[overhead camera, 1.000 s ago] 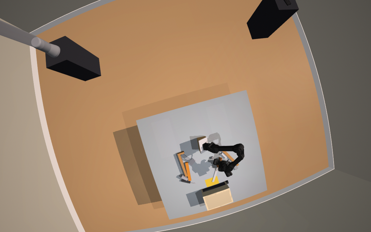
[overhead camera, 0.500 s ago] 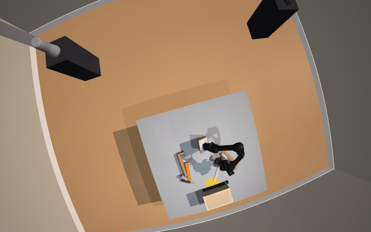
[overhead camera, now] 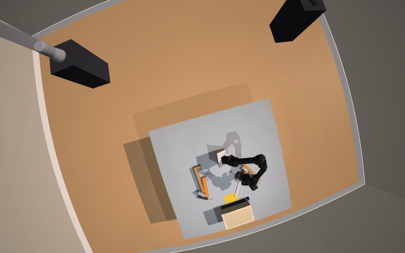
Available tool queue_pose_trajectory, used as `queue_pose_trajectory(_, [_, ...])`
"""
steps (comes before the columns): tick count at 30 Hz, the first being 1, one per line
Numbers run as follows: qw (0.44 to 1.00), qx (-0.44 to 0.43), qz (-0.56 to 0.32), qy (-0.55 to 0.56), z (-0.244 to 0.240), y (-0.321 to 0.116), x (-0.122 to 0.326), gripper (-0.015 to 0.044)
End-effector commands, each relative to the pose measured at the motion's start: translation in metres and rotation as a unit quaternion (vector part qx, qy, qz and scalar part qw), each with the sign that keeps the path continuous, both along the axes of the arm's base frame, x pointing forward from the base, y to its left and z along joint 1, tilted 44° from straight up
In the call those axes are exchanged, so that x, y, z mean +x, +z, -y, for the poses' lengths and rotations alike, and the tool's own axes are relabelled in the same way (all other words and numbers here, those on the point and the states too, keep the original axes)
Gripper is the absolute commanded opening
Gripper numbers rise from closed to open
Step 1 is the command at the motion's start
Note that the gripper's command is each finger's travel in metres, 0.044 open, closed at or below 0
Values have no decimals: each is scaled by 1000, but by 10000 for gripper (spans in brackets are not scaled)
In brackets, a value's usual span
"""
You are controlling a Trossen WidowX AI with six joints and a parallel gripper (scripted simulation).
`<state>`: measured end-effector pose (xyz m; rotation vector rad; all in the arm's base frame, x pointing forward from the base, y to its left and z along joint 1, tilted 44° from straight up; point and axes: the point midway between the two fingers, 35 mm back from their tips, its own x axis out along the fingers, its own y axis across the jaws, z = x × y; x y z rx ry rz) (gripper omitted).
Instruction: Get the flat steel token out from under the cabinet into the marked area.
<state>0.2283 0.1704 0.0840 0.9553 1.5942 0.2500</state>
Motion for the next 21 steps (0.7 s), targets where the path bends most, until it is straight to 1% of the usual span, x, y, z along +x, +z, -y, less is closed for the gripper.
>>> queue_pose_trajectory(1, [1000,2,9,7,-2,3,1,0])
queue_pose_trajectory(21, [996,-1,64,64,-2,3,1,0])
